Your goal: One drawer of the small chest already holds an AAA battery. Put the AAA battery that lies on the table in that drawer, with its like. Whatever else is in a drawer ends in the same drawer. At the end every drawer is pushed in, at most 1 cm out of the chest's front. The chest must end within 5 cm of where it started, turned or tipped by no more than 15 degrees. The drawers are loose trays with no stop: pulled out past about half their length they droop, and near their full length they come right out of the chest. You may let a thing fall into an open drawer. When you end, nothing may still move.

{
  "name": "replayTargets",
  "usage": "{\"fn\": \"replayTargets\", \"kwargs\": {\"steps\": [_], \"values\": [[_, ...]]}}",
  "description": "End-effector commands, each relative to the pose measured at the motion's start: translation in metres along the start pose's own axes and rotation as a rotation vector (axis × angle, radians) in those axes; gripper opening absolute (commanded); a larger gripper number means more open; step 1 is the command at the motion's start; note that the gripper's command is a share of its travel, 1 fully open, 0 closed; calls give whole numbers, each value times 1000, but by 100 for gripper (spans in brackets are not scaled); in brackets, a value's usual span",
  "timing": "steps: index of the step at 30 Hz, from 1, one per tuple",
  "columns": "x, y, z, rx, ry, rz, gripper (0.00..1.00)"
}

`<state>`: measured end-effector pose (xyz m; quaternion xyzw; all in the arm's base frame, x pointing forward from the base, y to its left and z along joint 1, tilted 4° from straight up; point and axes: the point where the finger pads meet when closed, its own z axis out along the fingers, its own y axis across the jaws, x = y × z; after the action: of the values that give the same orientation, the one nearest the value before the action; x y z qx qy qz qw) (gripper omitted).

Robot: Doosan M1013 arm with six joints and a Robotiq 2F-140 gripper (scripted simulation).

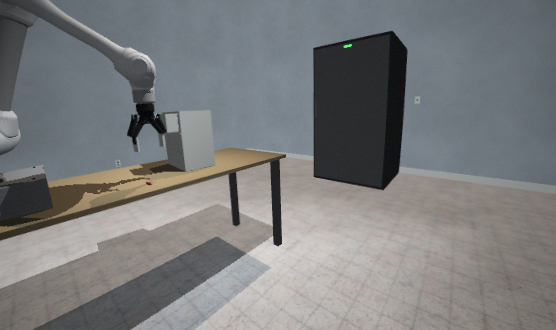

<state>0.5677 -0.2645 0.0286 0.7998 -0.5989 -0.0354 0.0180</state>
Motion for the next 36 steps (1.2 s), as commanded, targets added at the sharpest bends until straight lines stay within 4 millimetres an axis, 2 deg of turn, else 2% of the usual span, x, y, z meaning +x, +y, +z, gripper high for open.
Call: {"fn": "replayTargets", "kwargs": {"steps": [1, 2, 6, 7, 36], "values": [[3, 22, 45, 4, 9, 143, 100], [3, 31, 59, 4, 9, 188, 100], [2, 38, 71, 5, 8, 227, 100], [2, 38, 71, 5, 8, 227, 15], [2, 38, 75, 5, 8, 227, 15]]}}
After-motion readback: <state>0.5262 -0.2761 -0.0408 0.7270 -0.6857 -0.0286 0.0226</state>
